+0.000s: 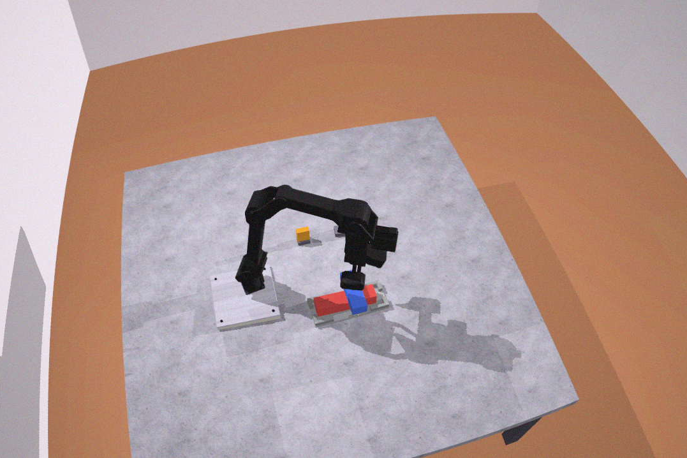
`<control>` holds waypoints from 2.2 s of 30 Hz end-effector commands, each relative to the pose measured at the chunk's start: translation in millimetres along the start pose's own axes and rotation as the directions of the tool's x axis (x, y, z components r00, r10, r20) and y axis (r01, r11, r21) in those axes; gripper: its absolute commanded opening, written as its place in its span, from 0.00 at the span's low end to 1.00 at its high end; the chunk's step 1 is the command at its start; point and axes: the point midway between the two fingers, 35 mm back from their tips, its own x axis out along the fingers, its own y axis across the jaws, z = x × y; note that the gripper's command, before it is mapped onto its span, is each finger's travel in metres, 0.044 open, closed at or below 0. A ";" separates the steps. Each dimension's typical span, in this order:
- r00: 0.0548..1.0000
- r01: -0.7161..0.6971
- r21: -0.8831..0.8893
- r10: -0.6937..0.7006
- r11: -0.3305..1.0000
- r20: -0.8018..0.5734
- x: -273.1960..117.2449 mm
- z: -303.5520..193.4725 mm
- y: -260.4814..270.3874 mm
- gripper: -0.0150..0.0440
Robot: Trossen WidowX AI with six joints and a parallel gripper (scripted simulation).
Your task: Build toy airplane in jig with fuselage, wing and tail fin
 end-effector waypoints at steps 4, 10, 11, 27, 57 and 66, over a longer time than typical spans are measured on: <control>1.000 0.004 -0.379 -0.003 0.925 0.003 0.8 0.8 -0.3 1.00; 1.000 0.004 -0.379 -0.003 0.925 0.003 0.8 0.8 -0.3 1.00; 1.000 0.004 -0.379 -0.003 0.925 0.003 0.8 0.8 -0.3 1.00; 1.000 -0.011 -0.380 0.012 0.925 -0.001 -3.9 -101.6 171.1 1.00; 1.000 -0.024 -0.379 0.020 0.925 -0.015 70.1 -189.5 216.0 1.00; 1.000 -0.024 -0.379 0.020 0.925 -0.015 80.6 -189.1 217.0 1.00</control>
